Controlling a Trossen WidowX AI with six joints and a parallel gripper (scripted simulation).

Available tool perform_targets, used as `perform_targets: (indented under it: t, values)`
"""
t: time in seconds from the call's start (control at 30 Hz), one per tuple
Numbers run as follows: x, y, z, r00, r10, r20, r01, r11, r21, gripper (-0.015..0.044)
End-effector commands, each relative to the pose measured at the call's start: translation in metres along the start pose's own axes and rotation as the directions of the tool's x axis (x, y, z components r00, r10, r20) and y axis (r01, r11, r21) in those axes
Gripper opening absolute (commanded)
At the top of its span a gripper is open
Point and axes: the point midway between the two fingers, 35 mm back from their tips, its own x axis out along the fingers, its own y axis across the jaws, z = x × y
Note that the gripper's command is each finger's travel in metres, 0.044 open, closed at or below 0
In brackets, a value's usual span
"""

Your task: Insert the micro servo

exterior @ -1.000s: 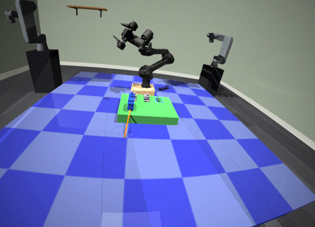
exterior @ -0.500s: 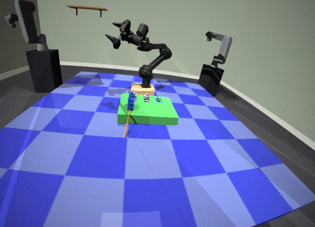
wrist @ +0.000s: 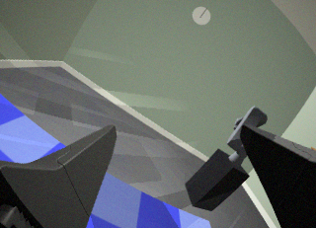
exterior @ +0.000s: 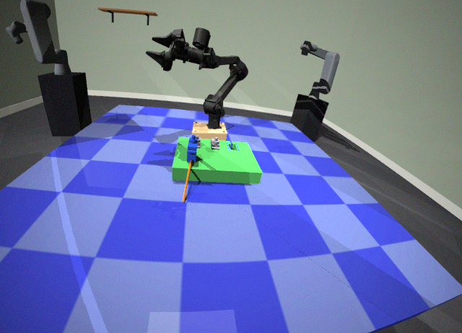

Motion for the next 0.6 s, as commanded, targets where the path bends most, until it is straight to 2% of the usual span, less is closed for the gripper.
perform_targets:
  t: [0.0,0.27,0.57]
  values:
    - [0.004,0.013,0.007,0.998,0.064,0.001,-0.064,0.993,0.096,0.044]
    - [0.01,0.047,0.015,0.979,0.205,-0.021,-0.189,0.936,0.298,0.044]
    - [0.012,0.086,0.02,0.933,0.355,-0.06,-0.277,0.813,0.513,0.044]
